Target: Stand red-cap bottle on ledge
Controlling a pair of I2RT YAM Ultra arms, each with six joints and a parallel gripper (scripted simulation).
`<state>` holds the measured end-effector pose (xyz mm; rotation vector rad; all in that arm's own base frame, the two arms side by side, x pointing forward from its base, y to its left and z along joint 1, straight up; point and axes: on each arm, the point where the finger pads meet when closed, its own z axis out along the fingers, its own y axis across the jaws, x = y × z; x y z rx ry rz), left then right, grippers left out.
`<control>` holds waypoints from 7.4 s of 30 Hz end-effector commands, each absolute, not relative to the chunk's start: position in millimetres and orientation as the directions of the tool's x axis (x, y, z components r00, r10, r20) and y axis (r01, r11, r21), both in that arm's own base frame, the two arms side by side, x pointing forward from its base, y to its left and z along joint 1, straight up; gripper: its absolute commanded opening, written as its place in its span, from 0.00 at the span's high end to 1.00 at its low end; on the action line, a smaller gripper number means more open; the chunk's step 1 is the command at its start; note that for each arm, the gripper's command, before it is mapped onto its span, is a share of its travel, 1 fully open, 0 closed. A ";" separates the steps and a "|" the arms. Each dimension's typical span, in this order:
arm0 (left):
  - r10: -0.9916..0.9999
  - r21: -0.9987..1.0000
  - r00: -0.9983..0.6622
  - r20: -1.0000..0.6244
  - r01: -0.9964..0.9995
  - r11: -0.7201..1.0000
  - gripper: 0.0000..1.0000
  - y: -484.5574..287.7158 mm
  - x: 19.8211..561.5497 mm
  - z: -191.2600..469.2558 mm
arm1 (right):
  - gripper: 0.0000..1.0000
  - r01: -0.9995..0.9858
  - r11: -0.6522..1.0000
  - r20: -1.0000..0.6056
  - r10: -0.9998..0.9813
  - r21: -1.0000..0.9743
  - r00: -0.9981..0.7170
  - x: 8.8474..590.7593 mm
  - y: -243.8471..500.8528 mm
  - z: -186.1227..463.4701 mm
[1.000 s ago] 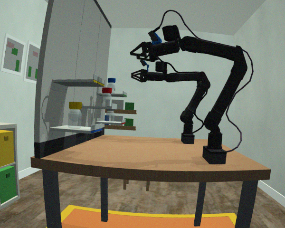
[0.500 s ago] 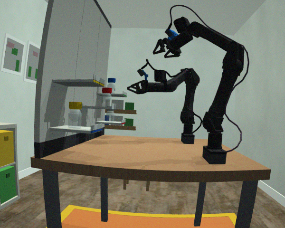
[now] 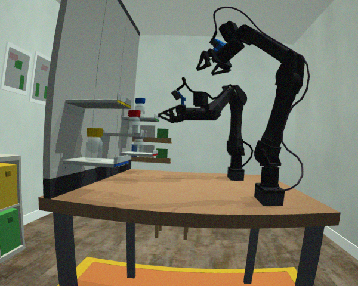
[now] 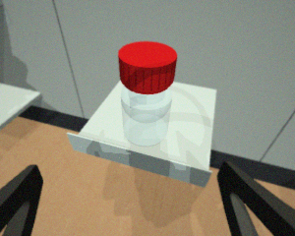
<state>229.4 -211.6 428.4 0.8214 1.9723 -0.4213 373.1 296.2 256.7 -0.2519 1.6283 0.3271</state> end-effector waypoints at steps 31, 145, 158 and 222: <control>0.373 0.035 -0.342 -0.862 0.695 0.718 0.11 -210.0 226.6 432.9 | 0.06 -0.296 0.955 -0.999 0.022 0.014 0.024 448.8 310.3 264.9; 0.373 0.035 -0.342 -0.862 0.695 0.718 0.11 -210.0 226.6 432.9 | 0.51 -0.416 0.909 -0.997 0.062 0.037 0.045 487.8 279.4 373.3; 0.373 0.035 -0.342 -0.862 0.695 0.718 0.11 -210.0 226.6 432.9 | 0.51 -0.495 0.868 -0.997 0.074 0.047 0.035 430.0 148.8 328.9; 0.373 0.035 -0.342 -0.862 0.695 0.718 0.11 -210.0 226.6 432.9 | 0.51 0.149 0.989 -1.000 -0.002 -0.003 -0.008 355.5 -61.9 206.2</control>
